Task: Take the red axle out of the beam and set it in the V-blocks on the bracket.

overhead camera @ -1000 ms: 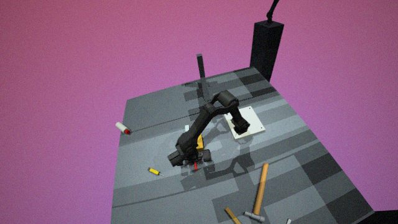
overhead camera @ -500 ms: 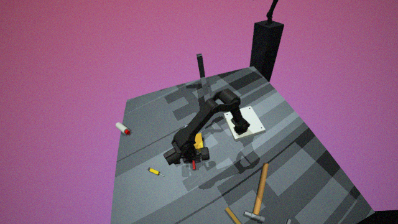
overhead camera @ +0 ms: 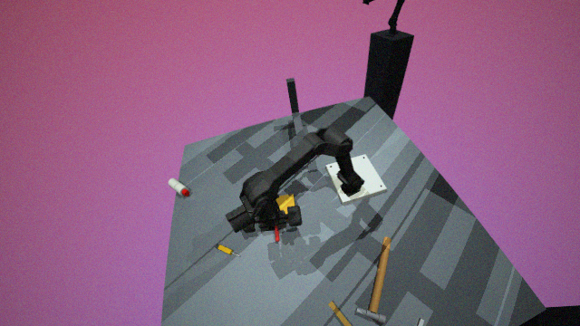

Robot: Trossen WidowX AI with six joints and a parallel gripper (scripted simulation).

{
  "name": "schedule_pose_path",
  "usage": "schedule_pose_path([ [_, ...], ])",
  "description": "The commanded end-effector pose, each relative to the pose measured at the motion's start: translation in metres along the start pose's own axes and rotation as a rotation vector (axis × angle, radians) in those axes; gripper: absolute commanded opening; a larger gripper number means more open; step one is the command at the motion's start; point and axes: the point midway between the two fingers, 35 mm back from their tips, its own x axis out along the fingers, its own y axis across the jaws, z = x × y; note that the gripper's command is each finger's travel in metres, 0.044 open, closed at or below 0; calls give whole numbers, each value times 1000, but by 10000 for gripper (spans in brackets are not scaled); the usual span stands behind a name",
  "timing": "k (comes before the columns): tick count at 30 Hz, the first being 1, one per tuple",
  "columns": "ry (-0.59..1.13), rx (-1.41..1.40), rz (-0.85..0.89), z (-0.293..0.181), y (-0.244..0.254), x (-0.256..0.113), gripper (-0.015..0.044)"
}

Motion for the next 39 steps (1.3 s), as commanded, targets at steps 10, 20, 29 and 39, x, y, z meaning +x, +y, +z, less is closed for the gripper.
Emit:
schedule_pose_path([
  [10, -2, 0, 4, 15, 4, -26, 0],
  [20, -10, -1, 7, 76, 9, -29, 0],
  [29, -17, -1, 7, 129, 5, -31, 0],
  [39, -24, -2, 6, 185, -10, -33, 0],
])
